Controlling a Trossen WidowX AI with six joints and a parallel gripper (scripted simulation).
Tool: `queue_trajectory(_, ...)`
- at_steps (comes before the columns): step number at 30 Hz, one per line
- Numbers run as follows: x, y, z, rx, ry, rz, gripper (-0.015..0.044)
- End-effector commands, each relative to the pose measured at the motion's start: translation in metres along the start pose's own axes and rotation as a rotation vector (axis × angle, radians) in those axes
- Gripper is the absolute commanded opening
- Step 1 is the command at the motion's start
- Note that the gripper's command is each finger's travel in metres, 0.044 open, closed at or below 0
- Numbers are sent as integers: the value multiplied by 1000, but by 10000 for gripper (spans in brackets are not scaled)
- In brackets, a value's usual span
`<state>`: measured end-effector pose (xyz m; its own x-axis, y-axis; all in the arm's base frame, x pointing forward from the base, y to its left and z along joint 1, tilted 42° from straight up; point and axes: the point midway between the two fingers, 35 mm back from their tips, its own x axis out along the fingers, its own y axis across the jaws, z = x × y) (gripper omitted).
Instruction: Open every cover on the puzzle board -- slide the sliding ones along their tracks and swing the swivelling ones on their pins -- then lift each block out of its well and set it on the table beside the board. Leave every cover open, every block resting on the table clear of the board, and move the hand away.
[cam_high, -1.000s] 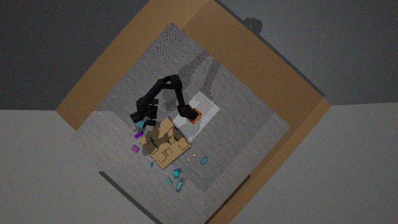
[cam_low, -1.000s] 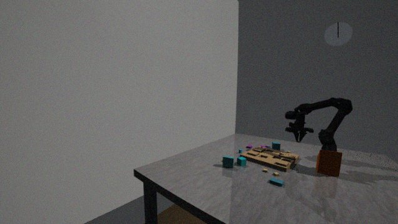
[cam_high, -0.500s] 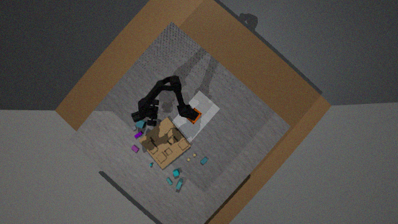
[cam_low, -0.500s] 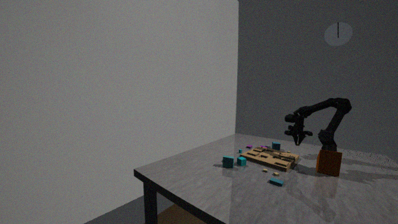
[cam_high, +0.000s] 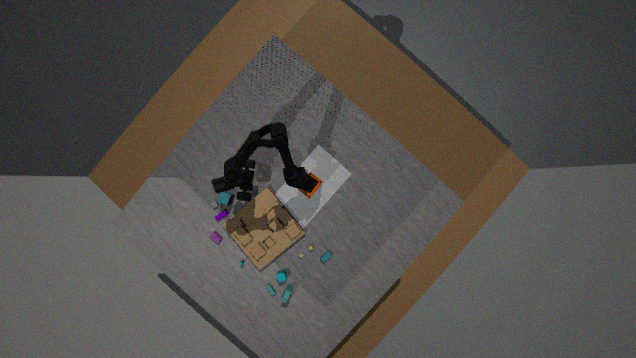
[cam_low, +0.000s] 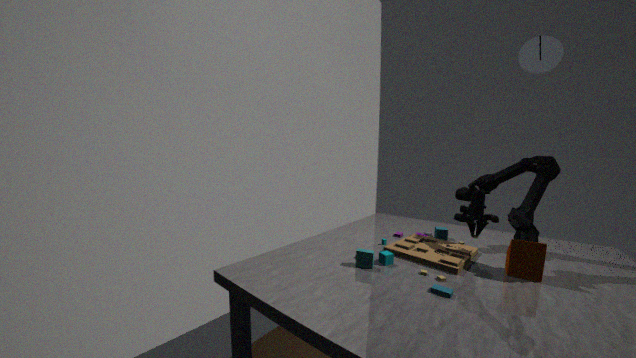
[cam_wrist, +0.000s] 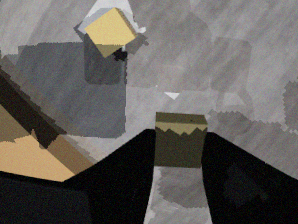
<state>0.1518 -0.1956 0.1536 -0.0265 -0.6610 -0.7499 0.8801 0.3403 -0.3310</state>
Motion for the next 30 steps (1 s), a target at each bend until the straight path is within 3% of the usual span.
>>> queue_trajectory(1,7,0,-1,-3,2,2,80)
queue_trajectory(28,48,-7,-3,-7,-11,-4,80)
queue_trajectory(30,45,-7,-2,-3,-11,-7,133)
